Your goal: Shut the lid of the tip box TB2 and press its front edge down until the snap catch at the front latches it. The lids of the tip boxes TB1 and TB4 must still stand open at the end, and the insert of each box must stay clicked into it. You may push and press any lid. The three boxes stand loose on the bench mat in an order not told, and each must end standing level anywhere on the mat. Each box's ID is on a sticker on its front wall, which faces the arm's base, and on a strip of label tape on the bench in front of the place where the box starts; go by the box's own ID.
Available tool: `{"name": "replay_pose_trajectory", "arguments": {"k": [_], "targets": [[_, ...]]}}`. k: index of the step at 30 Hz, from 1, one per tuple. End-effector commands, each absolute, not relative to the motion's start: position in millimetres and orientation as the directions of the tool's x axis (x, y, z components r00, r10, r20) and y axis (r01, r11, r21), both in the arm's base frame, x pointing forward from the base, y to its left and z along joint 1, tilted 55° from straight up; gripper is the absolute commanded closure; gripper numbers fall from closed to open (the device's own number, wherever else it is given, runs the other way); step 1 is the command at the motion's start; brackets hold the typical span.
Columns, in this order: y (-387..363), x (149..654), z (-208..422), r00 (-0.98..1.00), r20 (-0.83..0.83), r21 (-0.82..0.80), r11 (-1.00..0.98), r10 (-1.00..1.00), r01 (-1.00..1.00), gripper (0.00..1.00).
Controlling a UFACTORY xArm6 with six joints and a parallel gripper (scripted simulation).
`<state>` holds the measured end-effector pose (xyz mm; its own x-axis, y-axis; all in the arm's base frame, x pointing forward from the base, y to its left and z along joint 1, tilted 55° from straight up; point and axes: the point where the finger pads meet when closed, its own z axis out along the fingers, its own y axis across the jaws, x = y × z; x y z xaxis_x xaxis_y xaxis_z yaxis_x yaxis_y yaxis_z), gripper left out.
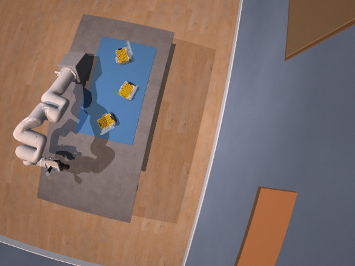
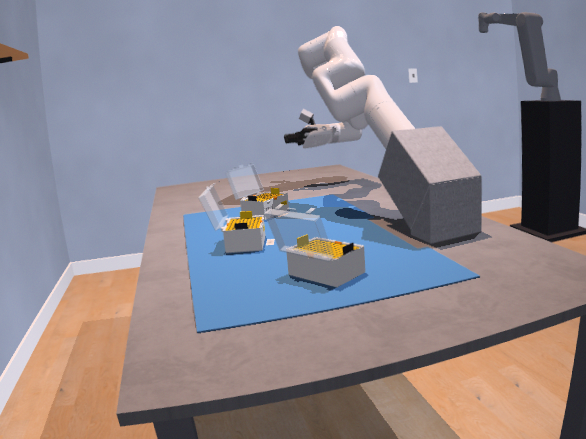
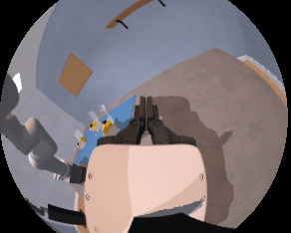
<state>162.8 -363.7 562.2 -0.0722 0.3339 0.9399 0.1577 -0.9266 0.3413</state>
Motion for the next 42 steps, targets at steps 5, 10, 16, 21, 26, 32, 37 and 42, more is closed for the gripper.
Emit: {"name": "replay_pose_trajectory", "arguments": {"k": [5, 10, 16, 21, 26, 32, 37, 42], "targets": [[-346, 191, 539, -0.032, 0.968, 0.249, -0.936, 0.249, 0.25, 1.0], [-336, 203, 527, 0.025, 0.985, 0.152, -0.929, 0.17, 0.336, 1.0], [-325, 215, 515, 0.04, 0.988, 0.127, -0.926, 0.151, 0.357, 1.0], [-315, 225, 504, 0.094, 0.991, 0.052, -0.909, 0.1, 0.414, 1.0], [-300, 238, 489, 0.131, 0.989, 0.002, -0.894, 0.068, 0.448, 1.0], [-292, 244, 482, 0.173, 0.984, -0.048, -0.876, 0.041, 0.48, 1.0], [-275, 255, 466, 0.236, 0.972, -0.122, -0.845, 0.005, 0.52, 1.0], [-264, 261, 457, 0.283, 0.959, -0.171, -0.822, -0.013, 0.543, 1.0]]}}
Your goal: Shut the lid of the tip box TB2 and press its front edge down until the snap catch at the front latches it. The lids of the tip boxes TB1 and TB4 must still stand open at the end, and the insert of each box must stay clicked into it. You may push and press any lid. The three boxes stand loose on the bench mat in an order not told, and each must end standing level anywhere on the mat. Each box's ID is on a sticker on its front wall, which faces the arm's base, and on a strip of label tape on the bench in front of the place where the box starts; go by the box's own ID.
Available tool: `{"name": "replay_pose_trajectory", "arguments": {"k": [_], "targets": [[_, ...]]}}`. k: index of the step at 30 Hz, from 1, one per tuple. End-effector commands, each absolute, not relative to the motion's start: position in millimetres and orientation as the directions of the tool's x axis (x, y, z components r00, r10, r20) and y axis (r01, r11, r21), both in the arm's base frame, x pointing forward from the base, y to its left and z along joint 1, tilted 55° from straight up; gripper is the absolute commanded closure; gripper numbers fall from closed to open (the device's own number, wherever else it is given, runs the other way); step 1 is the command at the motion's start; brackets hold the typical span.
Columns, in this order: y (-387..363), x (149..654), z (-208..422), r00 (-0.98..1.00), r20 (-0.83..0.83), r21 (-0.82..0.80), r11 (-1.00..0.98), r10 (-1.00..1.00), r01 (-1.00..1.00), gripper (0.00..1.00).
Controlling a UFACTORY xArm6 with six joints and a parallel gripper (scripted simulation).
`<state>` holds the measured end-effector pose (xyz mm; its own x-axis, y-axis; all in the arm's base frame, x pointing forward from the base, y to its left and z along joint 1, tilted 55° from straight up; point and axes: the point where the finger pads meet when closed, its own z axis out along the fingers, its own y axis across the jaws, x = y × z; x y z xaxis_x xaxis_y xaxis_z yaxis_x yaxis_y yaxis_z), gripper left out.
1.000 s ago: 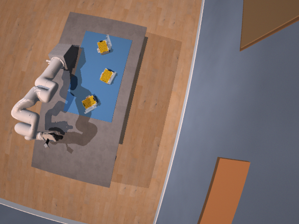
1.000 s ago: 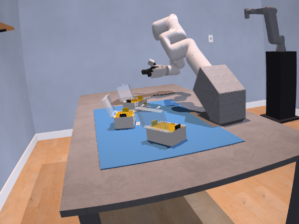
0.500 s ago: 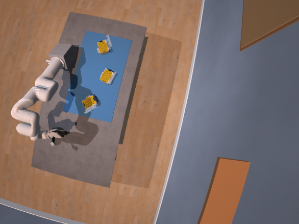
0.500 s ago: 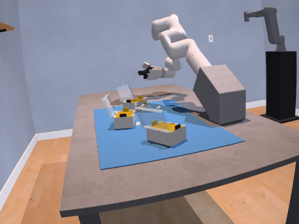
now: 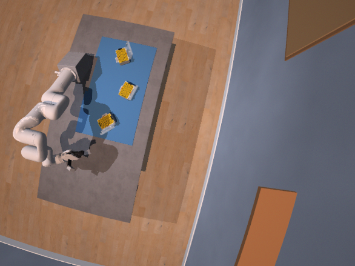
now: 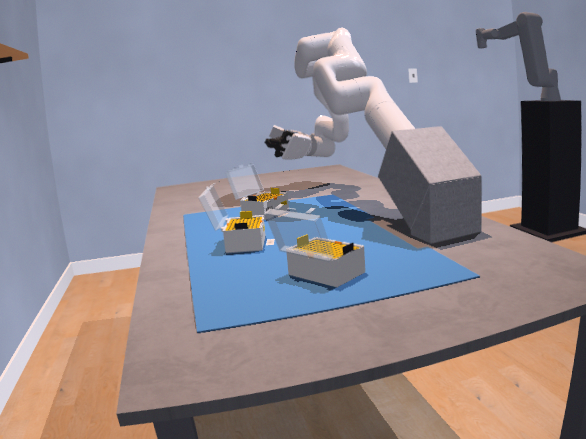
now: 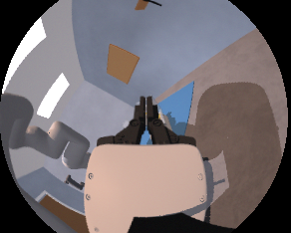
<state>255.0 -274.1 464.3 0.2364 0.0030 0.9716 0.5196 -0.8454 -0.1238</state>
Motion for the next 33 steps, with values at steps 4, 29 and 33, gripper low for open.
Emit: {"name": "replay_pose_trajectory", "arguments": {"k": [4, 29, 33], "targets": [[-253, 266, 448, 0.35, 0.936, -0.243, -0.784, -0.035, 0.571, 1.0], [-184, 285, 393, 0.58, 0.814, -0.465, -0.648, -0.043, 0.603, 1.0], [-167, 285, 382, 0.669, 0.743, -0.546, -0.594, -0.018, 0.591, 1.0]]}}
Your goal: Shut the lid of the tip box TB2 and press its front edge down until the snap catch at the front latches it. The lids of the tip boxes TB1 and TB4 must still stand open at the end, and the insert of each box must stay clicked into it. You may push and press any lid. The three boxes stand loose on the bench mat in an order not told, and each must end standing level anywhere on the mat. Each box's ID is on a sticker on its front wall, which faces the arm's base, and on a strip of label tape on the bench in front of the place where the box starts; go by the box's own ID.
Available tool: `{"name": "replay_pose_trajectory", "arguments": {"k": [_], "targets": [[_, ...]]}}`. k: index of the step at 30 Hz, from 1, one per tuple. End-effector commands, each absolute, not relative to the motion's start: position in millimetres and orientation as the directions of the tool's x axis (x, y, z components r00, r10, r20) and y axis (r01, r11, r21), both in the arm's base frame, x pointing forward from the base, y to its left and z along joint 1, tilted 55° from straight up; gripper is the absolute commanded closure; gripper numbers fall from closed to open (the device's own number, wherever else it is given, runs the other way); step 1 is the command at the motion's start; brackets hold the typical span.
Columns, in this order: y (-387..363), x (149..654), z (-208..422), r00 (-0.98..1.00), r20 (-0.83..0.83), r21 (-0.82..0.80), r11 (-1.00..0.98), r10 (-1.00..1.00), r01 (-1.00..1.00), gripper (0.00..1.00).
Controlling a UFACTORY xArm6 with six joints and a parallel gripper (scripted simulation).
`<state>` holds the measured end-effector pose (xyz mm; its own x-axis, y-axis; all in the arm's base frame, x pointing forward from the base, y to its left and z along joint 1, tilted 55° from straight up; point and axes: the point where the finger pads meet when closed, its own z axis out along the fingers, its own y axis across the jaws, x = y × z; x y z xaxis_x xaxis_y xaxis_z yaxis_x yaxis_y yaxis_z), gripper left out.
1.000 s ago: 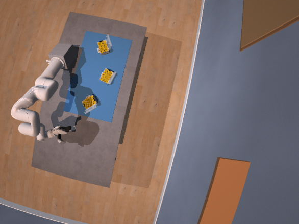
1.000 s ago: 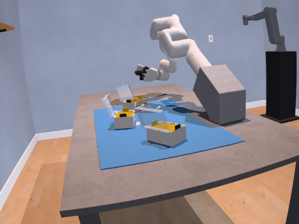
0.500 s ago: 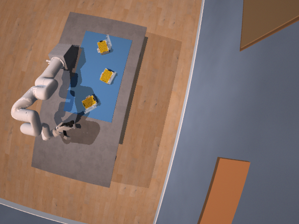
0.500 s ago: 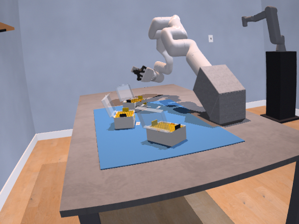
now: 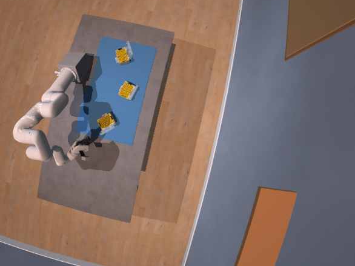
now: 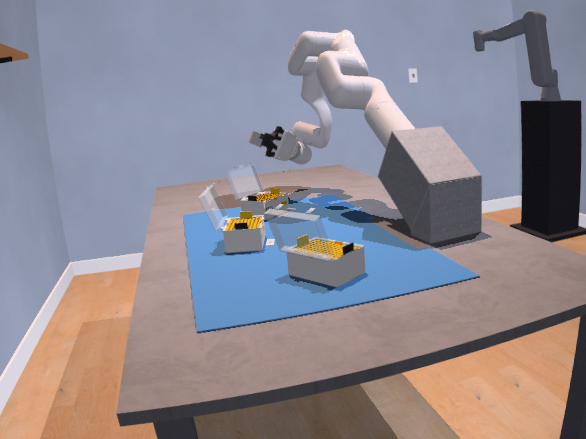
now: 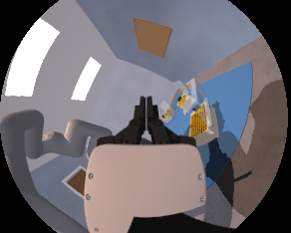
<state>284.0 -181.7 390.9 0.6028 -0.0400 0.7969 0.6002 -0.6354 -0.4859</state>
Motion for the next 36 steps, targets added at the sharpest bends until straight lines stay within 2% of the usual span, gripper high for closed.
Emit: {"name": "replay_pose_trajectory", "arguments": {"k": [1, 6, 19, 23, 36], "targets": [[-163, 285, 379, 0.684, 0.729, -0.561, -0.584, -0.013, 0.587, 1.0], [-155, 285, 372, 0.684, 0.729, -0.561, -0.584, -0.013, 0.587, 1.0], [-108, 276, 338, 0.846, 0.523, -0.715, -0.488, 0.104, 0.501, 1.0], [-103, 274, 334, 0.846, 0.523, -0.715, -0.487, 0.104, 0.501, 1.0], [-62, 252, 301, 0.922, 0.281, -0.807, -0.454, 0.265, 0.376, 1.0]]}}
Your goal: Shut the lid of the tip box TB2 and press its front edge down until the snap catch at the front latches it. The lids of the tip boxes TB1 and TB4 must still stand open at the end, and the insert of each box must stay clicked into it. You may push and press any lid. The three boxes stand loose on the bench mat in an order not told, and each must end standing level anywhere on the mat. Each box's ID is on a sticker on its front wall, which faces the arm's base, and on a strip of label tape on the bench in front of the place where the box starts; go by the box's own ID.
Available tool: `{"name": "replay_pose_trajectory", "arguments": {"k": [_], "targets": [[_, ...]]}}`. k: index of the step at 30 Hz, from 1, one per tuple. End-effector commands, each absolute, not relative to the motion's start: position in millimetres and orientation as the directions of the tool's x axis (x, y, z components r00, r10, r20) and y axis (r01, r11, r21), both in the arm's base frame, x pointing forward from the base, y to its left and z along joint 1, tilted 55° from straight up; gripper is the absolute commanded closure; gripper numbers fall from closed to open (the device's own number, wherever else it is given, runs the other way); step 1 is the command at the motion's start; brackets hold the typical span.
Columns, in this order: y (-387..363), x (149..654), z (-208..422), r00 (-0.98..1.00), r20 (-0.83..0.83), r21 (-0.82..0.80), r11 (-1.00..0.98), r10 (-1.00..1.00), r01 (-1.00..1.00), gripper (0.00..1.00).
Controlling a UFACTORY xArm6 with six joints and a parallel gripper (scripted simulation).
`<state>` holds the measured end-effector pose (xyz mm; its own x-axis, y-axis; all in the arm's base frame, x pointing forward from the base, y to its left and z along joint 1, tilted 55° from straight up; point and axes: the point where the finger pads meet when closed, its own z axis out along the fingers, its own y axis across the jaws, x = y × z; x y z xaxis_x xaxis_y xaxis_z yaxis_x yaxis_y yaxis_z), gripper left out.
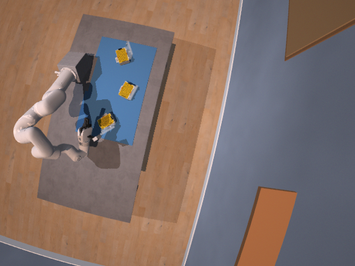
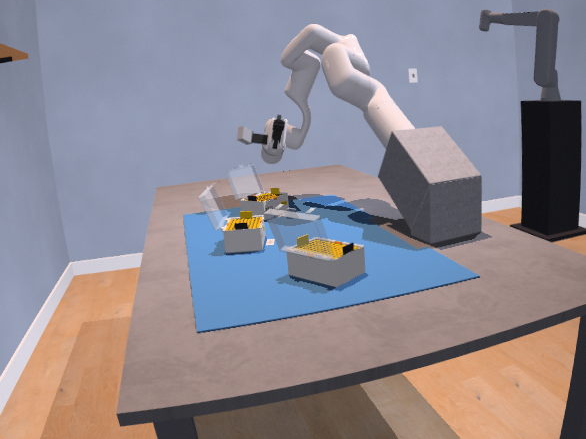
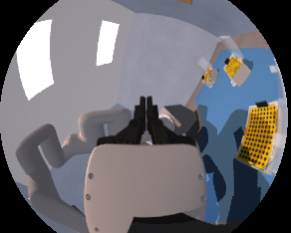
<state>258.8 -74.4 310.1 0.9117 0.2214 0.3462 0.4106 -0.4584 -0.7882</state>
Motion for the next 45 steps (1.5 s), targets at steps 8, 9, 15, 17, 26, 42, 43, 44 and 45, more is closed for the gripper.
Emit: {"name": "replay_pose_trajectory", "arguments": {"k": [8, 9, 15, 17, 26, 42, 43, 44, 45], "targets": [[-46, 238, 287, 0.925, 0.153, -0.828, -0.465, 0.349, 0.312, 1.0], [-46, 237, 286, 0.925, 0.153, -0.828, -0.465, 0.349, 0.312, 1.0], [-33, 222, 273, 0.904, 0.023, -0.832, -0.493, 0.428, 0.254, 1.0], [-29, 214, 268, 0.888, -0.033, -0.828, -0.511, 0.459, 0.233, 1.0], [-19, 190, 252, 0.805, -0.226, -0.791, -0.586, 0.548, 0.176, 1.0], [-23, 151, 232, 0.58, -0.553, -0.622, -0.76, 0.598, 0.191, 1.0], [-25, 148, 230, 0.563, -0.574, -0.604, -0.772, 0.595, 0.199, 1.0], [-28, 144, 228, 0.545, -0.595, -0.586, -0.783, 0.591, 0.209, 1.0], [-29, 143, 228, 0.528, -0.615, -0.568, -0.793, 0.586, 0.218, 1.0]]}}
